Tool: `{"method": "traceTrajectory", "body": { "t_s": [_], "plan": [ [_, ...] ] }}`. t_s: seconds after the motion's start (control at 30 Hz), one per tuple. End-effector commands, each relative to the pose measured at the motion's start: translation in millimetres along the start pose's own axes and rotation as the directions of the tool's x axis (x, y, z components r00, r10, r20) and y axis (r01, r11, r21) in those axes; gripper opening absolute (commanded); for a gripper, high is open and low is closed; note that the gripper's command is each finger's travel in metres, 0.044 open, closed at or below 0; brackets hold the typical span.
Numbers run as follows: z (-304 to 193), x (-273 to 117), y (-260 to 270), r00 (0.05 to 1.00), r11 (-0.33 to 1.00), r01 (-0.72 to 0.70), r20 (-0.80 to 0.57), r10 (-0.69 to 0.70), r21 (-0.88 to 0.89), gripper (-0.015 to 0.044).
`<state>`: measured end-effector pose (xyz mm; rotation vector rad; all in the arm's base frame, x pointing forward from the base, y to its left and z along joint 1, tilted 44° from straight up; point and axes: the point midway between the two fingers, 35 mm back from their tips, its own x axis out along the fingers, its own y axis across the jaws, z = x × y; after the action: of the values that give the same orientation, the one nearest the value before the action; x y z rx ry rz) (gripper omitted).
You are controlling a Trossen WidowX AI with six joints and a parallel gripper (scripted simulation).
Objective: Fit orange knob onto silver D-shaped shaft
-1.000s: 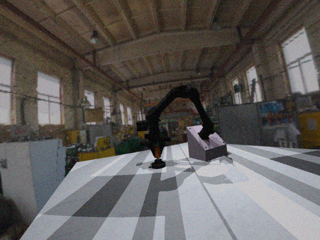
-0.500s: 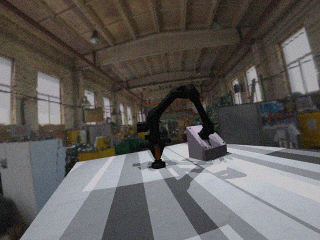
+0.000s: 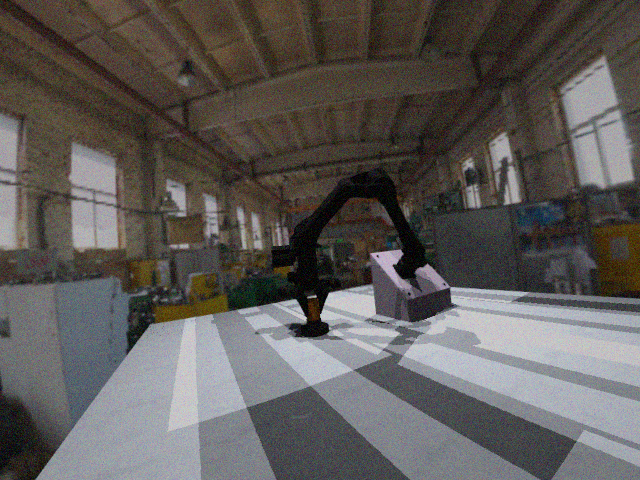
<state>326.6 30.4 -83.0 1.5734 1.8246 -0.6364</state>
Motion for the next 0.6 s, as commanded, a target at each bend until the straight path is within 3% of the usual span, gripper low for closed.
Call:
{"method": "traceTrajectory", "body": {
  "t_s": [0.0,0.5,0.57],
  "plan": [
    [0.2,-0.7,0.4,1.000,1.000,-0.001,0.000,0.001,0.000,0.0026],
    [0.2,-0.7,0.4,1.000,1.000,-0.001,0.000,0.001,0.000,0.0420],
    [0.2,-0.7,0.4,1.000,1.000,-0.001,0.000,0.001,0.000,0.0440]
  ]
}}
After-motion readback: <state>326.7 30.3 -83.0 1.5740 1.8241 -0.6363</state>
